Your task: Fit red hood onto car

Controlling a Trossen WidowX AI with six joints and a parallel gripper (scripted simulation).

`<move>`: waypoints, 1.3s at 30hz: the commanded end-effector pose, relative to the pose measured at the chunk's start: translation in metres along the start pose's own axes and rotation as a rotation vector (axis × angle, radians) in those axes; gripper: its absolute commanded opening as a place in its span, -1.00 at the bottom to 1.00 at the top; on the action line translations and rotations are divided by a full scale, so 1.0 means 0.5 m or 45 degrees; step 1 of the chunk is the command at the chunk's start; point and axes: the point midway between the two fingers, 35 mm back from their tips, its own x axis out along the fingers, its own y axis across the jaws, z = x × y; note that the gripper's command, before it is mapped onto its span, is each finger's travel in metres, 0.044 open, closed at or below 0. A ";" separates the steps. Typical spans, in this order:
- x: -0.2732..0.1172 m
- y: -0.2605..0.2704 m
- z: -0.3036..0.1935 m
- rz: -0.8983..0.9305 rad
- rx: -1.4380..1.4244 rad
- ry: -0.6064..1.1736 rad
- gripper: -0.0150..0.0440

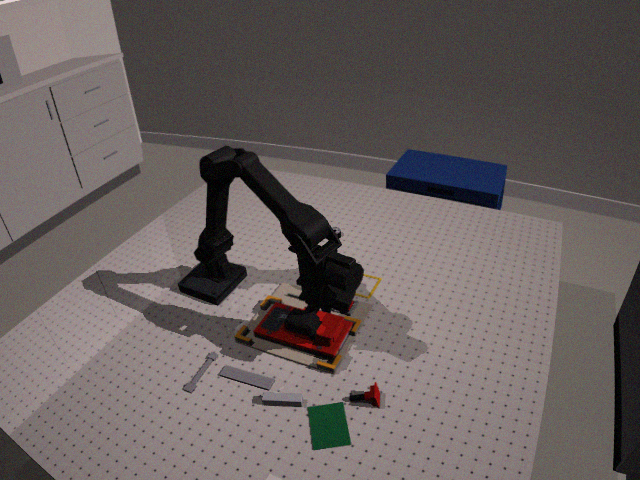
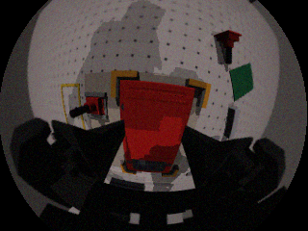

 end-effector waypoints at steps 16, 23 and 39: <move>0.000 0.000 0.000 0.000 0.000 0.000 0.93; -0.039 -0.001 0.005 0.000 0.000 0.003 1.00; -0.149 0.000 0.003 0.001 0.000 0.014 1.00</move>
